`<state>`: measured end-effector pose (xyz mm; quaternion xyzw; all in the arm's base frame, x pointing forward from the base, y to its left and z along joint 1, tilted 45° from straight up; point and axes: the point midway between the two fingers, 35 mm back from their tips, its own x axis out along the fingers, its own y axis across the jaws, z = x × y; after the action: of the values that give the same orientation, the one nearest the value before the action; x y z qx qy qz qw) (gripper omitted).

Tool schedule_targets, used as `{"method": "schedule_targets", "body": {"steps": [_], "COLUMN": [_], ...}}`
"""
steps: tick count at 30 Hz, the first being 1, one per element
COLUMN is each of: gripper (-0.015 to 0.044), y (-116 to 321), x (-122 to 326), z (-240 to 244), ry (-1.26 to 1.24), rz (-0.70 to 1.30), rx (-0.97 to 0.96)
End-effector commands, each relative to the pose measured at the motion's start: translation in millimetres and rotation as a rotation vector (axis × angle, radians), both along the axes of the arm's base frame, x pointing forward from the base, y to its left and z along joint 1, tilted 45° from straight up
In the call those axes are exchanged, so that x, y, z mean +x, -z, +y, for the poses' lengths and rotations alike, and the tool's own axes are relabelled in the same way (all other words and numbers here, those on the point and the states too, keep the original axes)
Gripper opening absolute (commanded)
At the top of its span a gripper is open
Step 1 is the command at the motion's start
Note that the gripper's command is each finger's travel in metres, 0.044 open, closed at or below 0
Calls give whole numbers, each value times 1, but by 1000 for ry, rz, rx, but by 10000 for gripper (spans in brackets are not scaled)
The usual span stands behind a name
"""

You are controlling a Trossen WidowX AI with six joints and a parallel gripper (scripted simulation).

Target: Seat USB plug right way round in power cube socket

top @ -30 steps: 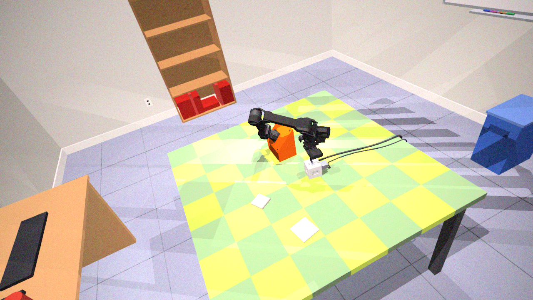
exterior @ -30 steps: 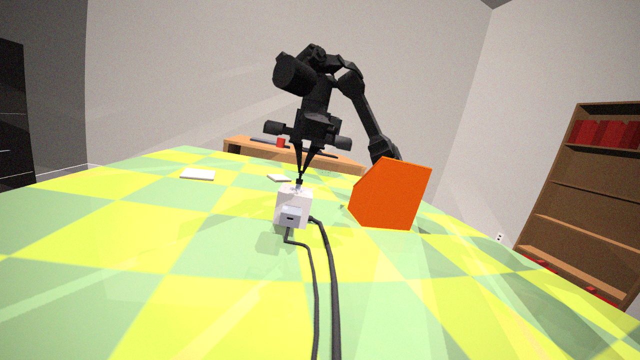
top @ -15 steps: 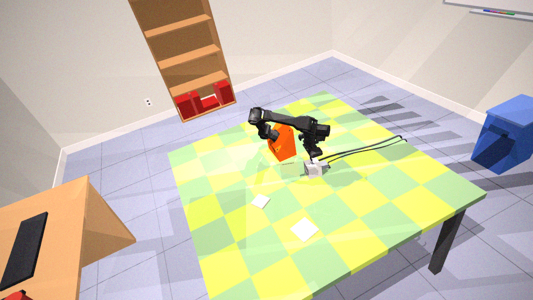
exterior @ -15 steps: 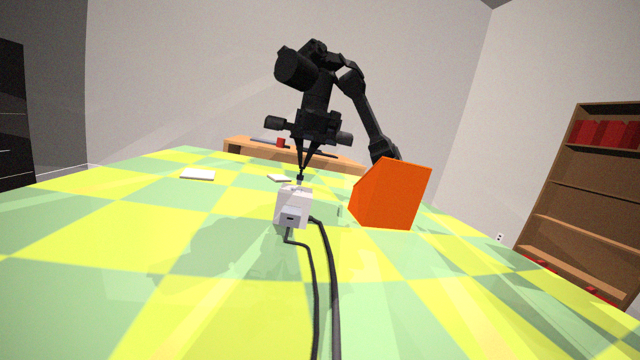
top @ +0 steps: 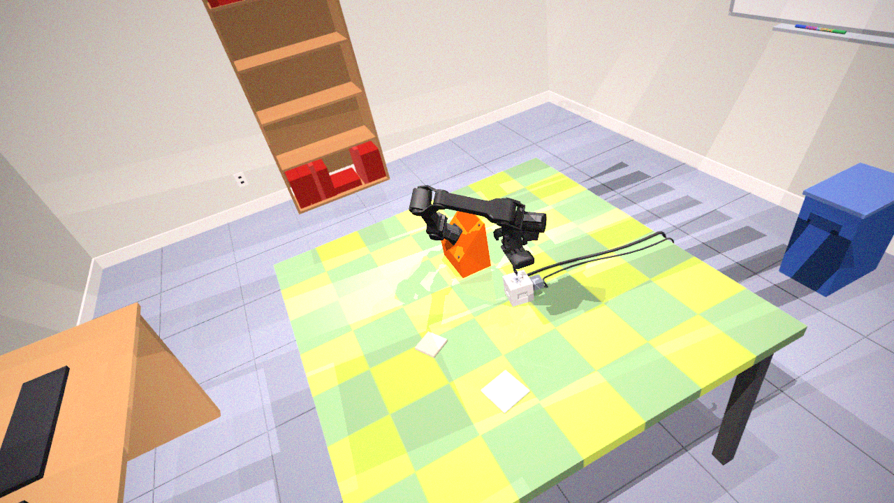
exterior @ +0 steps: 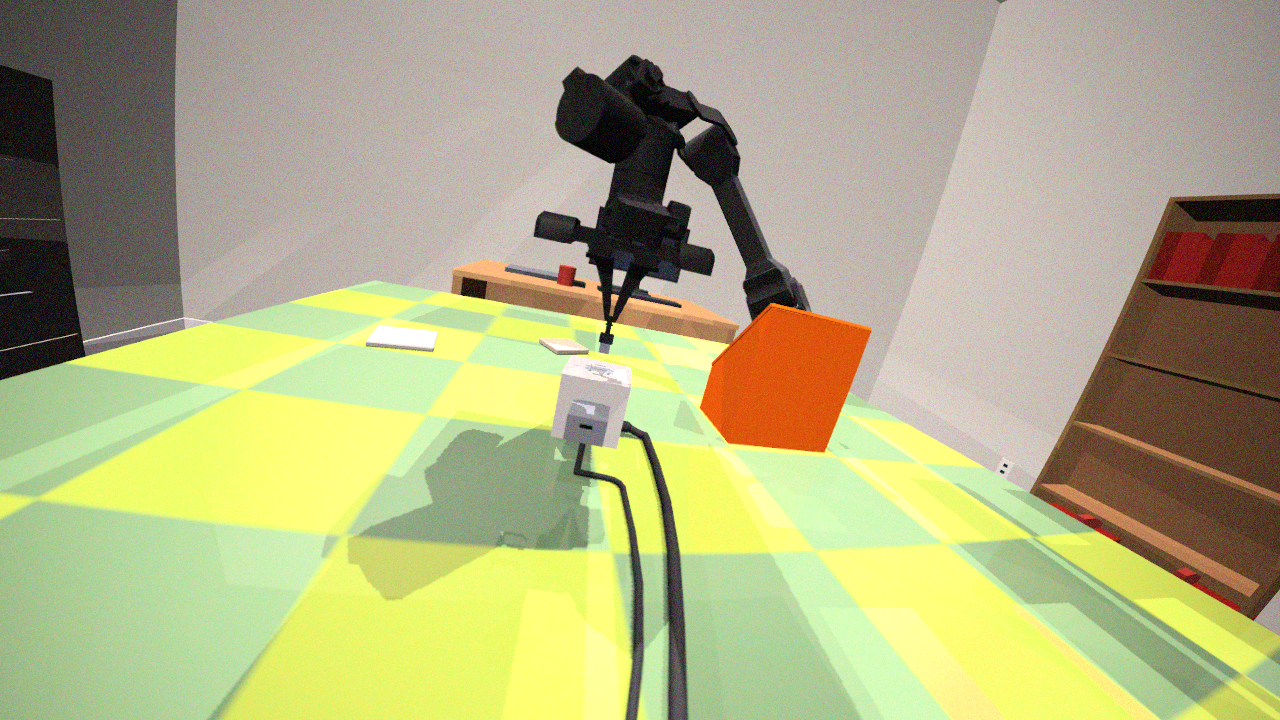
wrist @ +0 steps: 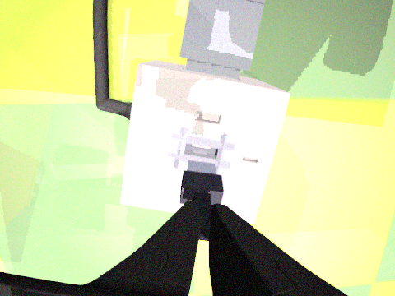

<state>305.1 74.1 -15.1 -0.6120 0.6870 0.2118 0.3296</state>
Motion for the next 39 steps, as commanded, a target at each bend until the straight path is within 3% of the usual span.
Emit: {"method": "schedule_targets", "body": {"steps": [1, 12, 39], "gripper": [0, 0, 0], "y": [-2, -1, 0], "x": [2, 1, 0], "z": [3, 1, 1], "ry": [2, 61, 569], "rz": [-10, -63, -561], "rx": [9, 0, -25]}}
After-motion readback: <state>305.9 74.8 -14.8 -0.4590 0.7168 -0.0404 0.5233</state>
